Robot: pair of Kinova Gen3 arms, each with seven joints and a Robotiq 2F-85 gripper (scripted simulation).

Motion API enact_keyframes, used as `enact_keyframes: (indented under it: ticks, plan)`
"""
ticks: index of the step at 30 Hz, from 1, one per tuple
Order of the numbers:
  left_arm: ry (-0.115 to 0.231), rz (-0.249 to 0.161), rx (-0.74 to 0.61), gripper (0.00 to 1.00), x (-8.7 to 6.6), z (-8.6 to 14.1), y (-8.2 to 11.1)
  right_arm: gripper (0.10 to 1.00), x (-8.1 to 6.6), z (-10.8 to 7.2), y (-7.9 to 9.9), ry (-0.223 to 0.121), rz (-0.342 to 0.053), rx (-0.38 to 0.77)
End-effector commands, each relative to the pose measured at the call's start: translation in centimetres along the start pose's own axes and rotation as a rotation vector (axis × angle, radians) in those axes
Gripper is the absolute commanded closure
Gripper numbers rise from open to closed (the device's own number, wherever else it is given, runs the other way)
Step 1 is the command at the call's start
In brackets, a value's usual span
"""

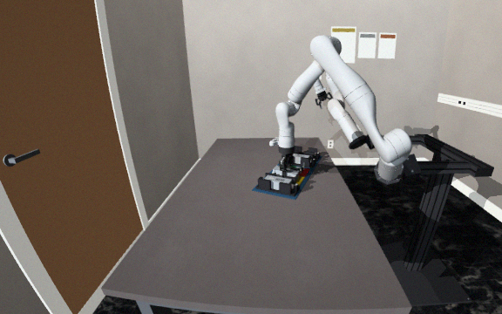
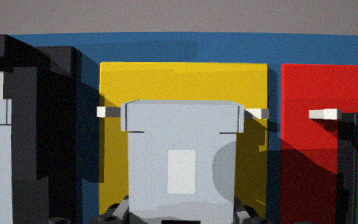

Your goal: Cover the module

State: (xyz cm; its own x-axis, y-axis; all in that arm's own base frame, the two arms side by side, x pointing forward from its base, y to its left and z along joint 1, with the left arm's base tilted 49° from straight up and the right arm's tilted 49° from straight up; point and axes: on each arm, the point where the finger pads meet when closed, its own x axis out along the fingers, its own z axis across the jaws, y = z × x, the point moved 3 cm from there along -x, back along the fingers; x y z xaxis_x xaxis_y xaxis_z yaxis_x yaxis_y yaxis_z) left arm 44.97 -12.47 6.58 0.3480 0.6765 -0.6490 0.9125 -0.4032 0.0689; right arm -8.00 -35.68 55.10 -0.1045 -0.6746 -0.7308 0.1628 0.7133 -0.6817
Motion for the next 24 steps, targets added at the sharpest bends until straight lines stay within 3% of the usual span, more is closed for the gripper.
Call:
enact_keyframes:
  ticks: [1, 24]
  plan:
    - [-0.003, -0.002, -0.003, 1.0, 0.2, 0.13, -0.14, 0.1, -0.04, -0.04, -0.02, 0.0, -0.001, 0.001]
    - [-0.002, 0.001, -0.001, 1.0, 0.06, 0.07, -0.03, 0.1, -0.04, -0.04, -0.02, 0.0, -0.001, 0.001]
